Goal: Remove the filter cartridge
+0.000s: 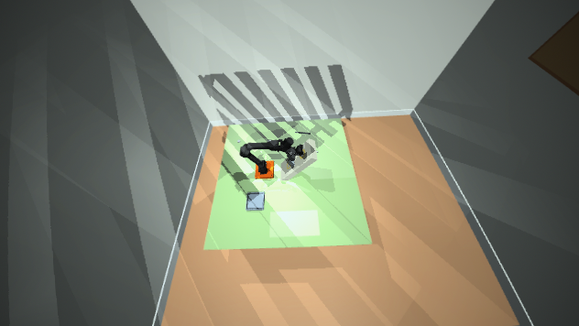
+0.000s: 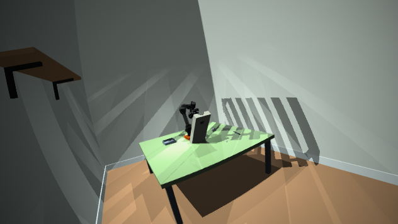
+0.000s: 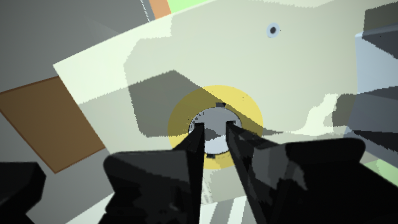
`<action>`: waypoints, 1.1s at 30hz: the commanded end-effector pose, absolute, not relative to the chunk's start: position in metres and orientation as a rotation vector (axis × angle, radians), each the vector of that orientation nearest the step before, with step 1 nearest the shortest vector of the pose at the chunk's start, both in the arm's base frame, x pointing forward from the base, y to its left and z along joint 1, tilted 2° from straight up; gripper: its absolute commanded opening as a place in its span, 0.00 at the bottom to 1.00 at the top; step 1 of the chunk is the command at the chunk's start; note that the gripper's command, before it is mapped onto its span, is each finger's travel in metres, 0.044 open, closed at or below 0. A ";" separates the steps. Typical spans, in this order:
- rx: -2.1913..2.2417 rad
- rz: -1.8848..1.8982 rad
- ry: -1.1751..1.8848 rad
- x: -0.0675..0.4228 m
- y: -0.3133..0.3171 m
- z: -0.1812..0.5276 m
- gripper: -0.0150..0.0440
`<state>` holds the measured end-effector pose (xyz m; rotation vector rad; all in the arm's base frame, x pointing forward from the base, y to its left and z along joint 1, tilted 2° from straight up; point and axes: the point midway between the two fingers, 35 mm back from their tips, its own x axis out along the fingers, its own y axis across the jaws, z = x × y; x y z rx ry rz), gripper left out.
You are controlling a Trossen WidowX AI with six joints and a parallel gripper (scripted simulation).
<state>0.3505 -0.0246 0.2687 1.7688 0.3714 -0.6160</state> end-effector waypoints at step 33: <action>1.044 -0.398 0.520 0.358 -0.025 0.265 0.25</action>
